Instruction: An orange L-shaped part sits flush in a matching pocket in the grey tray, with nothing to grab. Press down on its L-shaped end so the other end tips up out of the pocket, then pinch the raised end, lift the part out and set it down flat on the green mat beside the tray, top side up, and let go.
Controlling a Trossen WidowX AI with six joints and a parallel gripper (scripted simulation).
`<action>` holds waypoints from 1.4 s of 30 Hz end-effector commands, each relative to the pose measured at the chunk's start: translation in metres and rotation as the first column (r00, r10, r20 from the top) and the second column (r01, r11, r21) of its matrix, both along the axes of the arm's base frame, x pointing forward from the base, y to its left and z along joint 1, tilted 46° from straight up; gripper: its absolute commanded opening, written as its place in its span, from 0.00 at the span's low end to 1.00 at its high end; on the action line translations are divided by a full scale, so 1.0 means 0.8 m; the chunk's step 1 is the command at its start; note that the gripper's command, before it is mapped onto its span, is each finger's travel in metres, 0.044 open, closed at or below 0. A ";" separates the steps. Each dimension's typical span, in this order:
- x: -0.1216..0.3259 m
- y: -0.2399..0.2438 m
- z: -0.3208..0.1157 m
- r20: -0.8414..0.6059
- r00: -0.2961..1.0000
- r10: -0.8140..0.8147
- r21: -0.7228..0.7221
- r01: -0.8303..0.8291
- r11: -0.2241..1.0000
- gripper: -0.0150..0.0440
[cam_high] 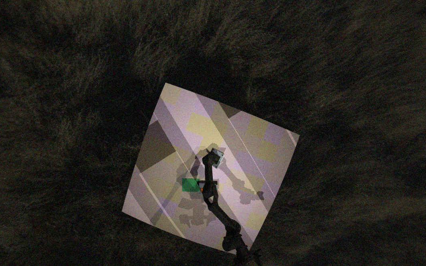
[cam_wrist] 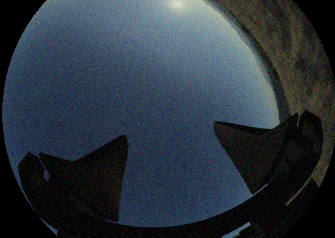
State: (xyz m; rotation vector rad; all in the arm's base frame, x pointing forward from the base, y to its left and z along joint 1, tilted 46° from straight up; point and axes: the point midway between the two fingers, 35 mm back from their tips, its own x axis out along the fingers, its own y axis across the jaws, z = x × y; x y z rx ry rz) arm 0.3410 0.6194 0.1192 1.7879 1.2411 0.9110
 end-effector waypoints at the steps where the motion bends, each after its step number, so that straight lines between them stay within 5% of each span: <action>1: 0.002 -0.001 -0.004 0.001 1.000 -0.008 -0.017 0.008 1.000 0.89; 5: 0.023 -0.021 -0.057 0.032 0.995 -0.100 -0.264 0.105 0.959 0.71; 8: 0.035 -0.069 -0.126 0.099 0.985 -0.141 -0.576 0.172 0.799 0.58; 19: 0.003 -0.247 -0.230 0.126 0.989 0.073 -0.985 0.116 0.129 0.56; 26: -0.046 -0.381 -0.241 -0.091 0.957 0.276 -0.940 0.009 -0.342 0.56; 34: -0.114 -0.532 -0.191 -0.545 0.753 0.368 -0.621 -0.068 -0.781 0.56; 37: -0.134 -0.575 -0.163 -0.696 0.633 0.338 -0.483 -0.064 -0.873 0.56; 42: -0.135 -0.578 -0.160 -0.708 0.622 0.335 -0.471 -0.063 -0.880 0.56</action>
